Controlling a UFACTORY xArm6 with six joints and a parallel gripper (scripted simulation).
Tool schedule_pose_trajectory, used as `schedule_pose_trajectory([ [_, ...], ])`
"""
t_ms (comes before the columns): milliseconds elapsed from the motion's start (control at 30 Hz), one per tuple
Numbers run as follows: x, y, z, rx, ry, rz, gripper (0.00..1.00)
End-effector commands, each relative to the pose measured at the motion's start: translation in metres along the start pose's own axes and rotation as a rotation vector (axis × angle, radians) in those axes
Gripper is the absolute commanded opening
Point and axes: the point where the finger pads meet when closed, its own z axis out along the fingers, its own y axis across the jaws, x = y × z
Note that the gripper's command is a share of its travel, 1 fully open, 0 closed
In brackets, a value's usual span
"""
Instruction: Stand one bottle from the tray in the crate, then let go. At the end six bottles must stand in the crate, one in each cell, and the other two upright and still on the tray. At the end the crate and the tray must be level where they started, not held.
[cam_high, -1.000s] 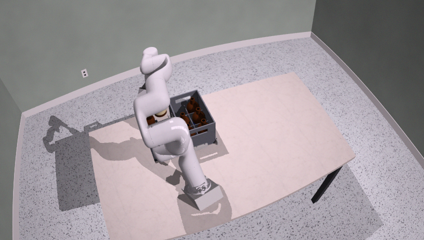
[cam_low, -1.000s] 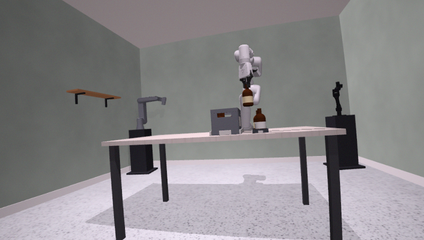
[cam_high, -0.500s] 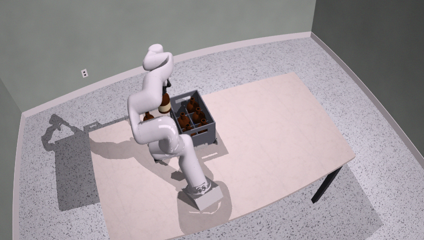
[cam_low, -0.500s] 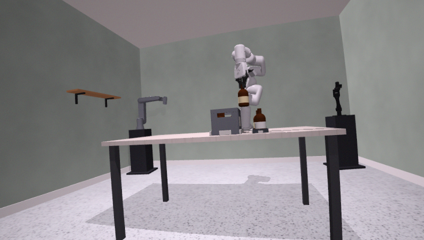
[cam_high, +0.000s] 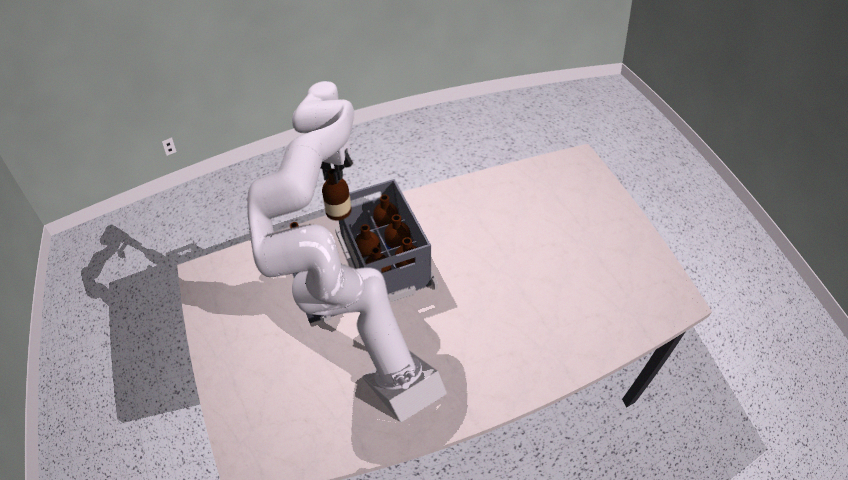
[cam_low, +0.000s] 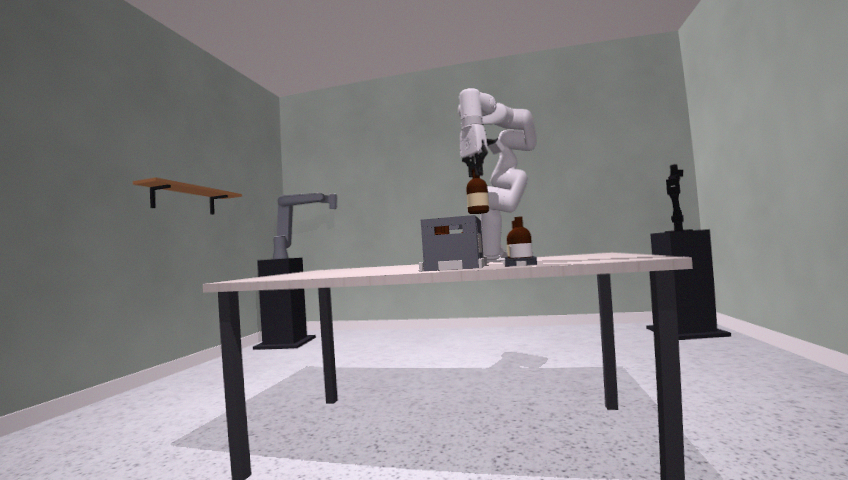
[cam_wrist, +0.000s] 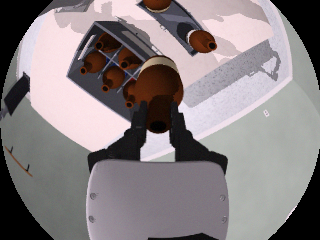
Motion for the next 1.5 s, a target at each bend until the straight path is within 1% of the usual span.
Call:
schedule_pose_trajectory([
  [0, -0.008, -0.002, -0.001, -0.003, -0.001, -0.002, 0.0],
  [500, -0.04, -0.014, -0.001, -0.003, -0.001, -0.002, 0.0],
  [1000, -0.054, -0.019, -0.001, -0.003, -0.001, -0.002, 0.0],
  [1467, -0.058, -0.021, -0.001, -0.003, -0.001, -0.002, 0.0],
])
